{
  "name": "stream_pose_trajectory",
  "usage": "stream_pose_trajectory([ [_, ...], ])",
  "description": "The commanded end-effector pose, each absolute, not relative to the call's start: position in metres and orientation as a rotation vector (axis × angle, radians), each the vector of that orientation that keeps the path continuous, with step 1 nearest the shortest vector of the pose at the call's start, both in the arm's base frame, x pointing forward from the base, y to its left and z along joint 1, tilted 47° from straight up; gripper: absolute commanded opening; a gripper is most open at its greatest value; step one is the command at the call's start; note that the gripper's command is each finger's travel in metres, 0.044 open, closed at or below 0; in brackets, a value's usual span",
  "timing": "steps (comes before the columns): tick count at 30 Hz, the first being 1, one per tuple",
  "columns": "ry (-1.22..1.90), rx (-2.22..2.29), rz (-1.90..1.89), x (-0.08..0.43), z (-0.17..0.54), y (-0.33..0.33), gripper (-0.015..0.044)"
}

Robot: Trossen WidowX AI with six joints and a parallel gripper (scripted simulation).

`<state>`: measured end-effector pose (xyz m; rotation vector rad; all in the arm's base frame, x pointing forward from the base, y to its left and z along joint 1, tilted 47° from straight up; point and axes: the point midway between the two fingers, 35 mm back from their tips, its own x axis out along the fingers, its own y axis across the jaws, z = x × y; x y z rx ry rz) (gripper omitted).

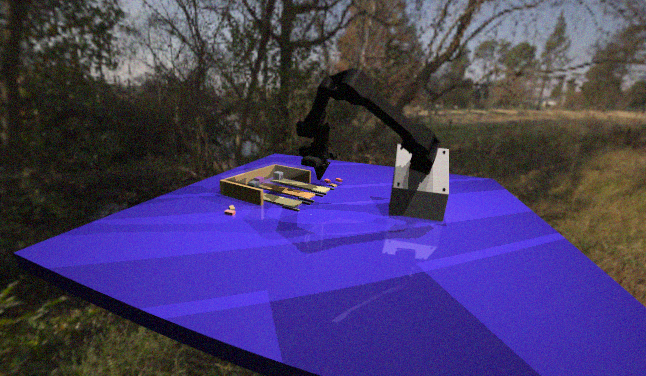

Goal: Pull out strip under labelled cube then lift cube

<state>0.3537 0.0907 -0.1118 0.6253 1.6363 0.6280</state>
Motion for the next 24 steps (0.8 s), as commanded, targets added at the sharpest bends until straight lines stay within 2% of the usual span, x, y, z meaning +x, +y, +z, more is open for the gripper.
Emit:
stream_pose_trajectory([
  [1, 1.653, 0.638, 0.625, 0.347, -0.120, 0.095, 0.0000],
  [24, 1.653, 0.641, 0.628, 0.339, -0.138, 0.114, 0.0000],
])
